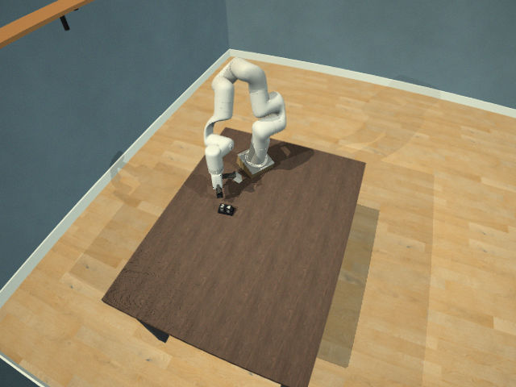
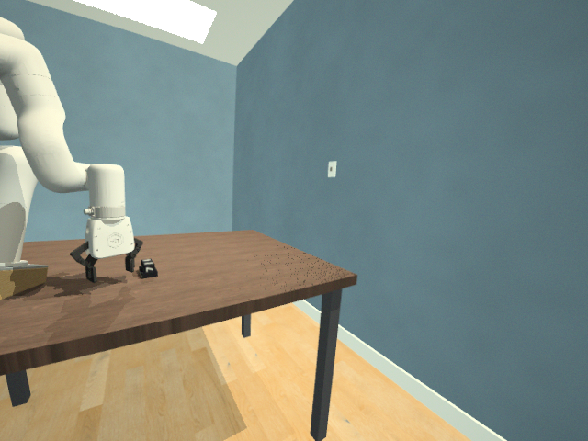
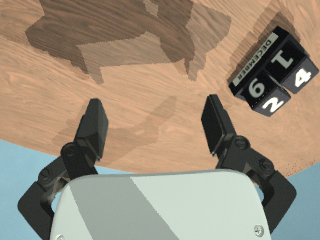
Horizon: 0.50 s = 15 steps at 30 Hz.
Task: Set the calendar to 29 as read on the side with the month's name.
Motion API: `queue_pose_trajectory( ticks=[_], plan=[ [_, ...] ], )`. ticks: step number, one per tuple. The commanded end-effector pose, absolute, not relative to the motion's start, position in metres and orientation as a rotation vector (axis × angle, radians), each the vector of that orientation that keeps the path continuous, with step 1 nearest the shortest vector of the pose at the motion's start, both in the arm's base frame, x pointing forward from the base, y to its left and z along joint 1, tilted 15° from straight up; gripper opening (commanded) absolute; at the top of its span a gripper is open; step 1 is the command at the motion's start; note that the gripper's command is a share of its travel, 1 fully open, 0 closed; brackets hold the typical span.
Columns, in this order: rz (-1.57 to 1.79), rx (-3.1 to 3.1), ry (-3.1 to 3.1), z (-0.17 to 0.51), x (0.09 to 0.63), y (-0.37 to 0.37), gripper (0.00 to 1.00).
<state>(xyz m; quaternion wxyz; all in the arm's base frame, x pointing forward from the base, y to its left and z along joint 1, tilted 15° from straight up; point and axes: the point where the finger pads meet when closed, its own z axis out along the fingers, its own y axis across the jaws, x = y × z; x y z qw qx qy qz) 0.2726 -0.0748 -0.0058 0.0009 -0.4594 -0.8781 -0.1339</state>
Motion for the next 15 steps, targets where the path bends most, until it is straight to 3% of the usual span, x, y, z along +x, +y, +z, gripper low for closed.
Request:
queue_pose_trajectory(
  ticks=[1, 15],
  plan=[
    [-0.42, -1.444, -2.759, -0.005, 0.273, -0.075, 1.0],
    [-0.42, -1.444, -2.758, 0.012, 0.271, -0.08, 1.0]
  ],
)
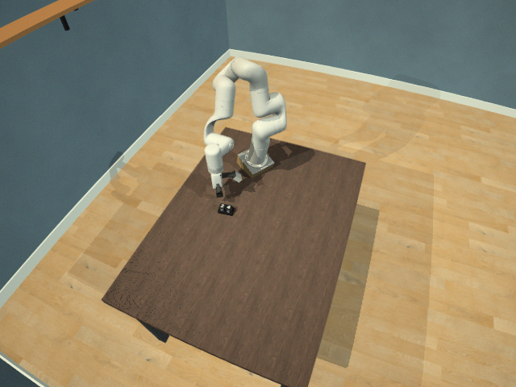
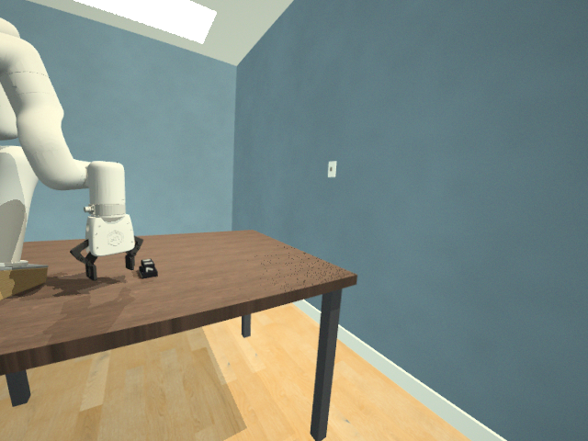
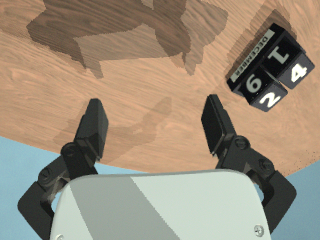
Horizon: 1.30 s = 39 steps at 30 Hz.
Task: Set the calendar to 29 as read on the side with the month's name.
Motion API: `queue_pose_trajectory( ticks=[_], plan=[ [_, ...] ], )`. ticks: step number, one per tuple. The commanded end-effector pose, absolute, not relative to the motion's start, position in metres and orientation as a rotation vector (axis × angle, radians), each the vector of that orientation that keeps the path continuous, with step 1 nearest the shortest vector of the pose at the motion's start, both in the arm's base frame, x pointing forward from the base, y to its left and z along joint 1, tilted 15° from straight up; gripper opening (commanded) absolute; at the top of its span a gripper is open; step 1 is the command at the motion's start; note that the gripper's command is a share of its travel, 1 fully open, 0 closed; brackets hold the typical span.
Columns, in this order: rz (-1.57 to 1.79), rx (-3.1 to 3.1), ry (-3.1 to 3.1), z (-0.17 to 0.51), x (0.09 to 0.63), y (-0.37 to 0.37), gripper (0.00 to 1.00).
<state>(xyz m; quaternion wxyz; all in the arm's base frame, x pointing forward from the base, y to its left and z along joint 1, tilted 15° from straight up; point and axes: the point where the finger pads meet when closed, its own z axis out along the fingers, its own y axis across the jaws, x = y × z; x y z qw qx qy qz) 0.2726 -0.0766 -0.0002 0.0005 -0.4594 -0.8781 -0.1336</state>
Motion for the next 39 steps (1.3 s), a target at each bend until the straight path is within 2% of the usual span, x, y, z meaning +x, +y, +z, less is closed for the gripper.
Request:
queue_pose_trajectory(
  ticks=[1, 9, 39],
  plan=[
    [-0.42, -1.444, -2.758, 0.014, 0.271, -0.08, 1.0],
    [-0.42, -1.444, -2.759, 0.017, 0.272, -0.08, 1.0],
    [-0.42, -1.444, -2.759, 0.035, 0.337, -0.047, 1.0]
  ],
)
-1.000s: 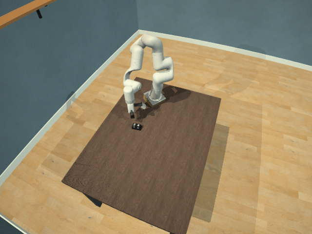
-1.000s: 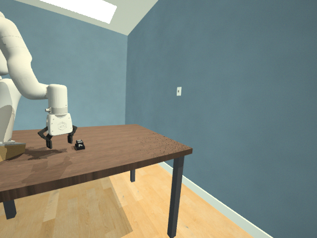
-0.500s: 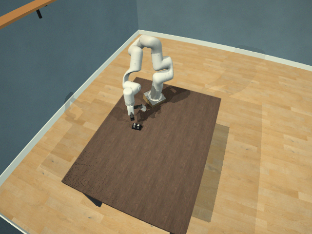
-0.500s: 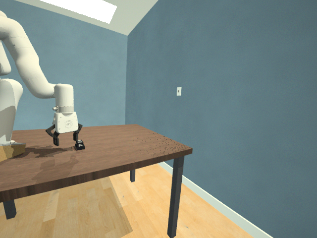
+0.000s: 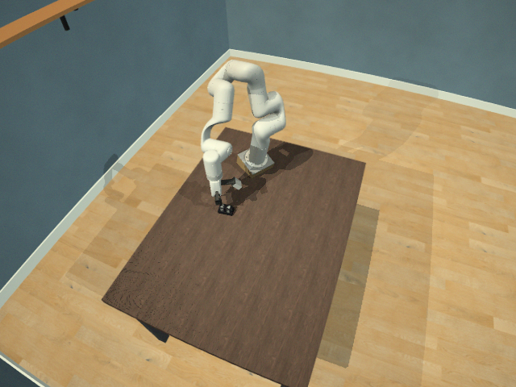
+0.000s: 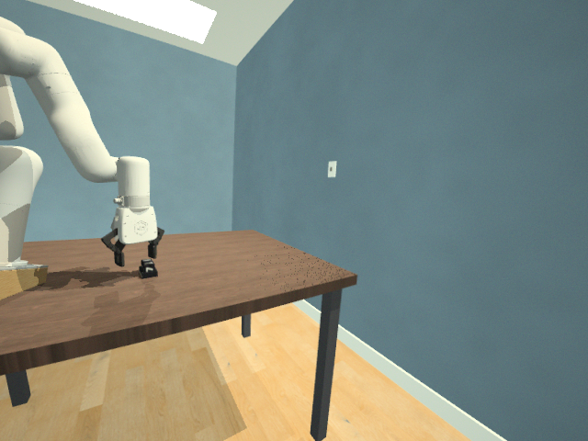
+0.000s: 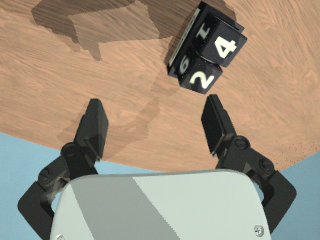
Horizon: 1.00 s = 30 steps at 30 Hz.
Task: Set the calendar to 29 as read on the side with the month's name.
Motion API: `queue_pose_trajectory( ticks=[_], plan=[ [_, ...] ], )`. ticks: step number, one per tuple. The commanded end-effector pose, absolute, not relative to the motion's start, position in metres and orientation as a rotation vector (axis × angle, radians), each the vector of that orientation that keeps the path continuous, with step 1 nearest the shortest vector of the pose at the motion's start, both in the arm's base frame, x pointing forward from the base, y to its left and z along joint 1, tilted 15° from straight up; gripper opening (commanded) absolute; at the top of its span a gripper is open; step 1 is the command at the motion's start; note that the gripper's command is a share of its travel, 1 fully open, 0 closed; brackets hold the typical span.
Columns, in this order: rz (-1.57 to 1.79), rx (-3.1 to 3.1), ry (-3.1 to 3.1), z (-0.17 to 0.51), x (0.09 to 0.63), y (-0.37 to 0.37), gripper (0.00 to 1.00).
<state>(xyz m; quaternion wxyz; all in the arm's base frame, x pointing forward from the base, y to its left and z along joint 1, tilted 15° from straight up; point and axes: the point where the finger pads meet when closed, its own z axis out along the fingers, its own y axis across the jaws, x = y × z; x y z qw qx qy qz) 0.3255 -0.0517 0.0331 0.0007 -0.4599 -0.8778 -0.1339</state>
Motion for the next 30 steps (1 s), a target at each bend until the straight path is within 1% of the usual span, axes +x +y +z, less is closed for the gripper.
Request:
queue_pose_trajectory(
  ticks=[1, 30],
  plan=[
    [-0.42, -1.444, -2.759, 0.035, 0.337, -0.047, 1.0],
    [-0.42, -1.444, -2.759, 0.05, 0.392, -0.02, 1.0]
  ],
)
